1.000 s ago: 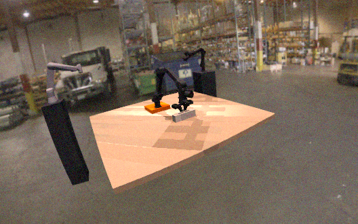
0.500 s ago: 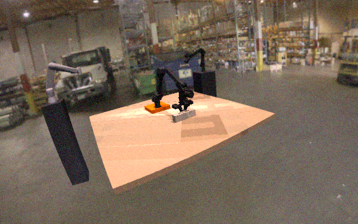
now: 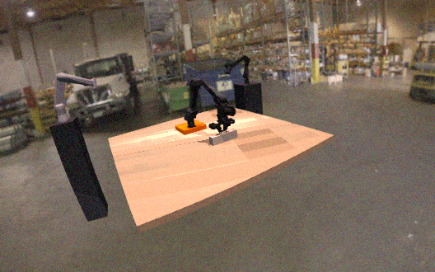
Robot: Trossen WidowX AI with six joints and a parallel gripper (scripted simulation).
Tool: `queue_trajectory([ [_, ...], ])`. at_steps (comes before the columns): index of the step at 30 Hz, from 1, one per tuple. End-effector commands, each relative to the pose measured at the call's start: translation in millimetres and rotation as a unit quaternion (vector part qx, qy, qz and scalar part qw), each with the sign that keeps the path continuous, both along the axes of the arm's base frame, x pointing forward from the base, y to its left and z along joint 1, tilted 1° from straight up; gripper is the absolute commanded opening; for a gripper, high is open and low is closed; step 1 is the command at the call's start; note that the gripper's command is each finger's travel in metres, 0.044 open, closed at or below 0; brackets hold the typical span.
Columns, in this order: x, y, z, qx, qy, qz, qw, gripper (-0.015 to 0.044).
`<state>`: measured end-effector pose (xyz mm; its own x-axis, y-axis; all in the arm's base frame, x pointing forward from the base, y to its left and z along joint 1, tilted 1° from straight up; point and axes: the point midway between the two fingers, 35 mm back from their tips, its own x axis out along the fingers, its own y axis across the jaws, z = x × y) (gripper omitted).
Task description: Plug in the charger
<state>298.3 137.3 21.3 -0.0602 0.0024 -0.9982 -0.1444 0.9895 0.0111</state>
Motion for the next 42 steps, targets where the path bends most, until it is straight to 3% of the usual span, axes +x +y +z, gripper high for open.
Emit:
queue_trajectory([
  [1, 1.8, 0.5, 0.8, 0.001, -0.001, 0.003, 1.0, 0.0],
  [42, 17.0, 2.9, 1.0, 0.001, -0.001, 0.003, 1.0, 0.0],
])
